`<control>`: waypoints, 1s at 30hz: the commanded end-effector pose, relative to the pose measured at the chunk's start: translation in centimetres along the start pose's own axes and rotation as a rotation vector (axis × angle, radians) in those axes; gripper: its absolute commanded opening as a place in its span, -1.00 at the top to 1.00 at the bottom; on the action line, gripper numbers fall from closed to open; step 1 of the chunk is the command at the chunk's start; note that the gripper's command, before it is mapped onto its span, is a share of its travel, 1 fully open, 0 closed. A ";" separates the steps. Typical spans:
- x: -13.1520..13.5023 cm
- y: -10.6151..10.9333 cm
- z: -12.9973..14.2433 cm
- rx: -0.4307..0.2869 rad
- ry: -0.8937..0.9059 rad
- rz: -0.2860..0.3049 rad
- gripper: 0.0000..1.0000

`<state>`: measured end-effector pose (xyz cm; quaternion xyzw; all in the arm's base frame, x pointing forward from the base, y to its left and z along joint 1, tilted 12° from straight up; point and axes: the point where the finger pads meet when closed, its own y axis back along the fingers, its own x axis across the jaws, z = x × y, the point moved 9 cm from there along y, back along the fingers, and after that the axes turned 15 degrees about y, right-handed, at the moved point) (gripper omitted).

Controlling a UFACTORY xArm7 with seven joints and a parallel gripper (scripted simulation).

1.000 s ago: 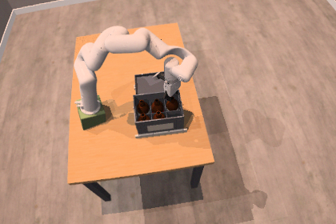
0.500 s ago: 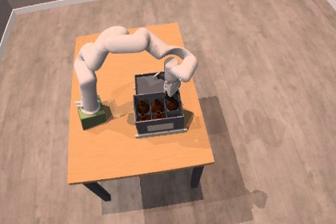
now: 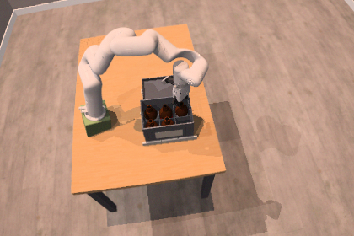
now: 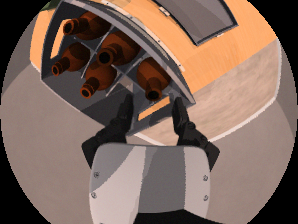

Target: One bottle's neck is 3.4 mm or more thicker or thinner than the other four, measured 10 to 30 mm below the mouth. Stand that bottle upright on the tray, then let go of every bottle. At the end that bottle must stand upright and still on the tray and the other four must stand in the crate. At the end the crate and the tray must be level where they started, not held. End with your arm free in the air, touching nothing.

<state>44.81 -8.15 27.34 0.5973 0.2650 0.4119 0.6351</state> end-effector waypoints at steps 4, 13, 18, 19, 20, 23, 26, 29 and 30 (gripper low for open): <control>0.0 -0.2 0.1 -0.003 0.000 0.001 -0.30; 0.0 -0.9 0.1 -0.003 0.000 0.001 -0.30; 0.0 -1.5 0.1 -0.003 0.000 0.001 -0.30; 0.0 -1.7 0.1 -0.003 0.000 0.001 -0.30; 0.0 -1.8 0.1 -0.003 0.000 0.001 -0.30; 0.0 -2.2 0.1 -0.003 0.000 0.001 -0.30; 0.0 -2.3 0.1 -0.003 0.000 0.001 -0.30; 0.0 -2.6 0.1 -0.003 0.000 0.001 -0.30; 0.0 -2.8 0.1 -0.003 0.000 0.001 -0.30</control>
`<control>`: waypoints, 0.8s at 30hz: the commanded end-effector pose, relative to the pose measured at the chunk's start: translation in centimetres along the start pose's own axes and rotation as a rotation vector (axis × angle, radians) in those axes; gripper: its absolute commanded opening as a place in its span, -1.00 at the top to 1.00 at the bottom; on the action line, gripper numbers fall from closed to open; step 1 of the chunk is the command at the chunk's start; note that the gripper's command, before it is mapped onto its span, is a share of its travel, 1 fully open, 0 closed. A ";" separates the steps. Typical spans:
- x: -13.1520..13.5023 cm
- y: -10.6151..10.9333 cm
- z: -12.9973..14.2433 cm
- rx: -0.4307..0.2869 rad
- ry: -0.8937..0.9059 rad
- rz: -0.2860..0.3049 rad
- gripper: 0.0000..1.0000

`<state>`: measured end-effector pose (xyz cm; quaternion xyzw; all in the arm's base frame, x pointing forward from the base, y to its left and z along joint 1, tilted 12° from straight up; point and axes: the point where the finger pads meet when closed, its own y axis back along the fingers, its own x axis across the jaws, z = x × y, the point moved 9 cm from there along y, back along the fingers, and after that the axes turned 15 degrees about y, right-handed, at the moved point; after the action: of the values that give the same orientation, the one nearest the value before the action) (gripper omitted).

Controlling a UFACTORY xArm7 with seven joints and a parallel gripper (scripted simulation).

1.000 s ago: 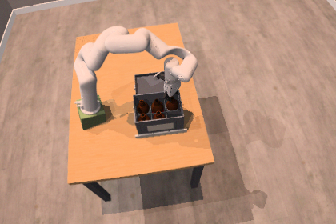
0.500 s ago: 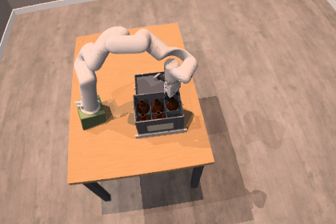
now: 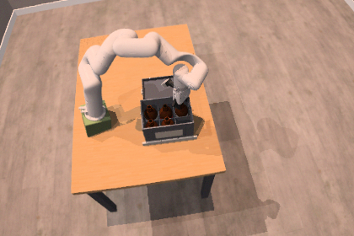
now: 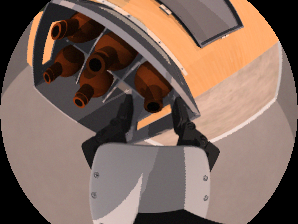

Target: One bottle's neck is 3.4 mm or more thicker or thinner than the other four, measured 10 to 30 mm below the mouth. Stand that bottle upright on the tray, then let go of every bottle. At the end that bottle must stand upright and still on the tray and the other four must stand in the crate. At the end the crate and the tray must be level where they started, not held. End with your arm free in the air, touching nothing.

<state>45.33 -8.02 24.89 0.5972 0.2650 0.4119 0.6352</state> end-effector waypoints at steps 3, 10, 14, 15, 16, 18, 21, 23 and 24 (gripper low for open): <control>0.0 -0.6 0.1 -0.003 0.000 0.001 -0.30; 0.0 -1.1 0.1 -0.003 0.000 0.001 -0.30; 0.0 -1.2 0.1 -0.003 0.000 0.001 -0.30; 0.0 -1.2 0.1 -0.003 0.000 0.001 -0.30; 0.0 -1.2 0.1 -0.003 0.000 0.001 -0.30; 0.0 -1.3 0.1 -0.003 0.000 0.001 -0.30; 0.0 -1.3 0.1 -0.003 0.000 0.001 -0.30; 0.0 -1.3 0.1 -0.003 0.000 0.001 -0.30; 0.0 -1.3 0.1 -0.003 0.000 0.001 -0.30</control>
<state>45.62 -7.94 23.50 0.5973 0.2651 0.4119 0.6351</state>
